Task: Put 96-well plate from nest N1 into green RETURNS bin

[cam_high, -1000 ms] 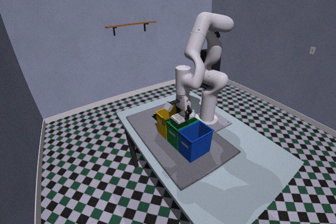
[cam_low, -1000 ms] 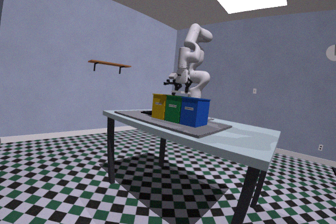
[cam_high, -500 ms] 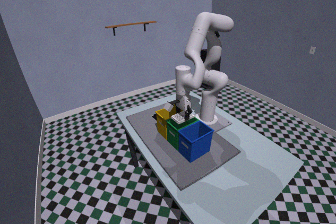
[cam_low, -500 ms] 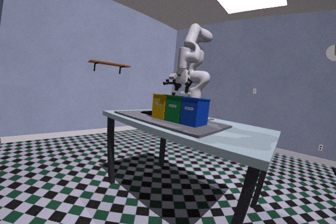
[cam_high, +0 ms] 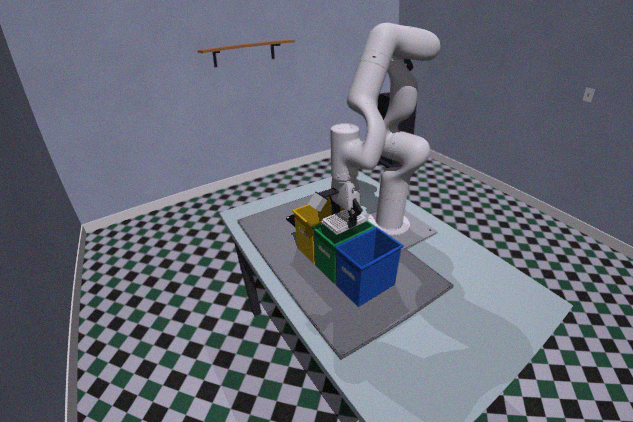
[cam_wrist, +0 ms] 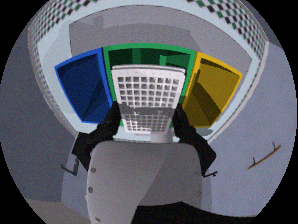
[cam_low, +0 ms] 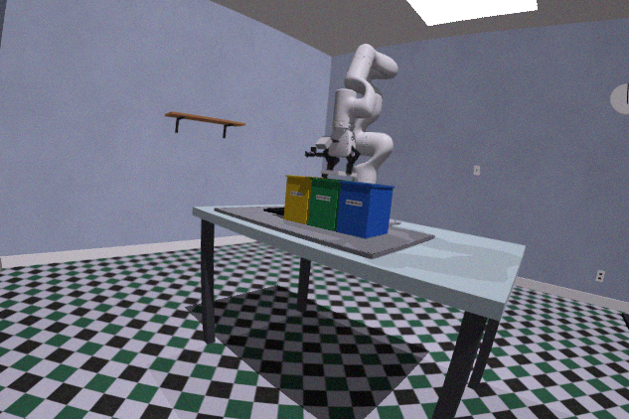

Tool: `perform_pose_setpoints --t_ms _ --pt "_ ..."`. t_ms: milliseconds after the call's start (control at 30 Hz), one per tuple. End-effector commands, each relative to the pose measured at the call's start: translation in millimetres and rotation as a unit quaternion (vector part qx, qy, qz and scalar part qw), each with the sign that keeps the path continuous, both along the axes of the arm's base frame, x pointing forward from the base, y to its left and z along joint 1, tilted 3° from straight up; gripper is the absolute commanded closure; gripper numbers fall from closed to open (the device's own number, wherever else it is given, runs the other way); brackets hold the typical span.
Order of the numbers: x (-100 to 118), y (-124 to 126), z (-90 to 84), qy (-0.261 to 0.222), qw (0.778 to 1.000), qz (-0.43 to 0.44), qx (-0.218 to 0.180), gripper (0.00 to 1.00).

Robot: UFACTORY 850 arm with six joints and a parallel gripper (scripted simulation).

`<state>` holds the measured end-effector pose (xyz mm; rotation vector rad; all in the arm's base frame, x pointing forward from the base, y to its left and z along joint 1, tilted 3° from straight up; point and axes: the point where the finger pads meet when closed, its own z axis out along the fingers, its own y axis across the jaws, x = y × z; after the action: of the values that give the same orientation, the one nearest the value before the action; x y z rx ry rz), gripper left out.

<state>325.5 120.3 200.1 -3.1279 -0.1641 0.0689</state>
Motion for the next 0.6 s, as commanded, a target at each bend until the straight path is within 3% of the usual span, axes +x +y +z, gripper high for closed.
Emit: perform_pose_setpoints --t_ms 0,567 --pt "0.7 0.3 -0.2 -0.001 1.0 0.0 0.0 1.0" --pt "0.6 0.3 -2.7 -0.001 1.0 0.0 0.0 1.0"
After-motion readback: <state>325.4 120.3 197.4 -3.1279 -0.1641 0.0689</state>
